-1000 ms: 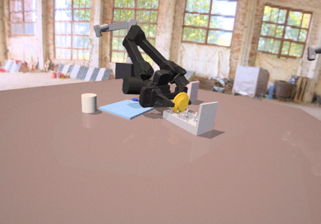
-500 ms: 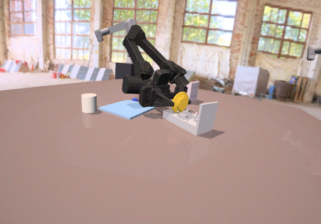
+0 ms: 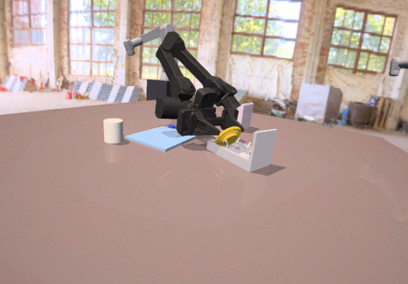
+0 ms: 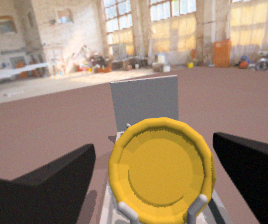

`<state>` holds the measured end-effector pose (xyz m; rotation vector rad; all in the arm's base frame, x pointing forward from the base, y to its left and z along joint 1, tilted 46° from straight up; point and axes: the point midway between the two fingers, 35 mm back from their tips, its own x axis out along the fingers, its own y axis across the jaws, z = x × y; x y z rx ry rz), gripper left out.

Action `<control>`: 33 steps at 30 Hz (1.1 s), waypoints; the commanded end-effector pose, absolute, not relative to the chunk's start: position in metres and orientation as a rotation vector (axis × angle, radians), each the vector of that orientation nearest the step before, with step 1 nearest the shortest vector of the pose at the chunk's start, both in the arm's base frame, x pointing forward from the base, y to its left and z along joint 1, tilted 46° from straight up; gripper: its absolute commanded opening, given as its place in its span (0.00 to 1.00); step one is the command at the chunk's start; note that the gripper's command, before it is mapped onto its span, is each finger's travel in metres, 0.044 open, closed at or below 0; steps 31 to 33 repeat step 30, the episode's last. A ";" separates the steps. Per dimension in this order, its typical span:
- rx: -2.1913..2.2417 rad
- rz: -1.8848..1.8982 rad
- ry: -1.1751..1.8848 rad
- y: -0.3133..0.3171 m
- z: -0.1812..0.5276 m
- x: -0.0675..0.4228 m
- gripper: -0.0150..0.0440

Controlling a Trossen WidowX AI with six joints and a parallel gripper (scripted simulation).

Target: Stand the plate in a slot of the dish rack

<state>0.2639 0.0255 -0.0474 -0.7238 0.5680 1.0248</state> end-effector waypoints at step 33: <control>-0.643 0.972 0.790 0.112 0.030 0.275 0.93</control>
